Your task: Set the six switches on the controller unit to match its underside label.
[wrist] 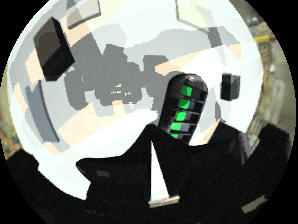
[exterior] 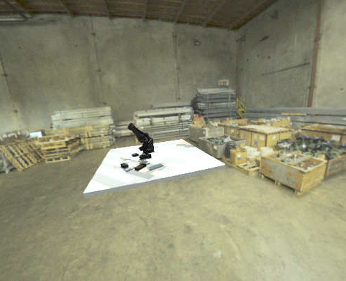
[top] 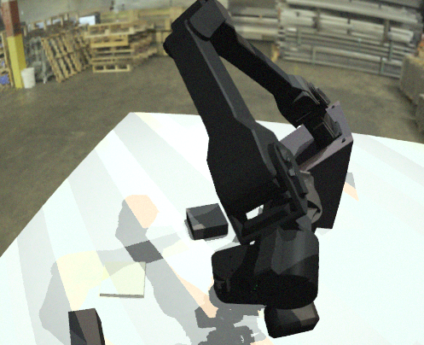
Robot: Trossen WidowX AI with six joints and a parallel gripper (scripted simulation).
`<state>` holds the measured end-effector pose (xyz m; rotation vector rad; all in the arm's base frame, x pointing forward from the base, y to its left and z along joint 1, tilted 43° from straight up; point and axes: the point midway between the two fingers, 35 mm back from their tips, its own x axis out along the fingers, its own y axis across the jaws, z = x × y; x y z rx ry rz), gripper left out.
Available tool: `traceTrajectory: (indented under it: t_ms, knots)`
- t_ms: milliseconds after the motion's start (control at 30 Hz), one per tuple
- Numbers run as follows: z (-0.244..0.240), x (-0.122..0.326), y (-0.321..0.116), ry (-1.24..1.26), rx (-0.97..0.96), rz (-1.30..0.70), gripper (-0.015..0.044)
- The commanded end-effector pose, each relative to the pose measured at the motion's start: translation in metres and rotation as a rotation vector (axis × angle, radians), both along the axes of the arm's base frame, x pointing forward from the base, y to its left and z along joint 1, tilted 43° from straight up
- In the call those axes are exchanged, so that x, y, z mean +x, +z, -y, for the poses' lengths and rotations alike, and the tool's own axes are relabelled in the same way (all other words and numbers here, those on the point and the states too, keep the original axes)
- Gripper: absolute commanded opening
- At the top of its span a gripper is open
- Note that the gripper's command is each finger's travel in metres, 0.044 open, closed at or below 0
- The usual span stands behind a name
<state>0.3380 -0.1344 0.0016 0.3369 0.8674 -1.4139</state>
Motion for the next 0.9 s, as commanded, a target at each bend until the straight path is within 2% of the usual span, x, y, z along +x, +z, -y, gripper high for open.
traceTrajectory:
  t_ms: [0, 733, 867]
  knots:
    - [-0.004, -0.017, -0.004, 0.009, 0.02, 0.061, 0.0]
    - [-0.024, -0.124, -0.024, 0.074, 0.099, 0.419, 0.0]
    - [-0.025, -0.128, -0.025, 0.076, 0.101, 0.43, 0.0]
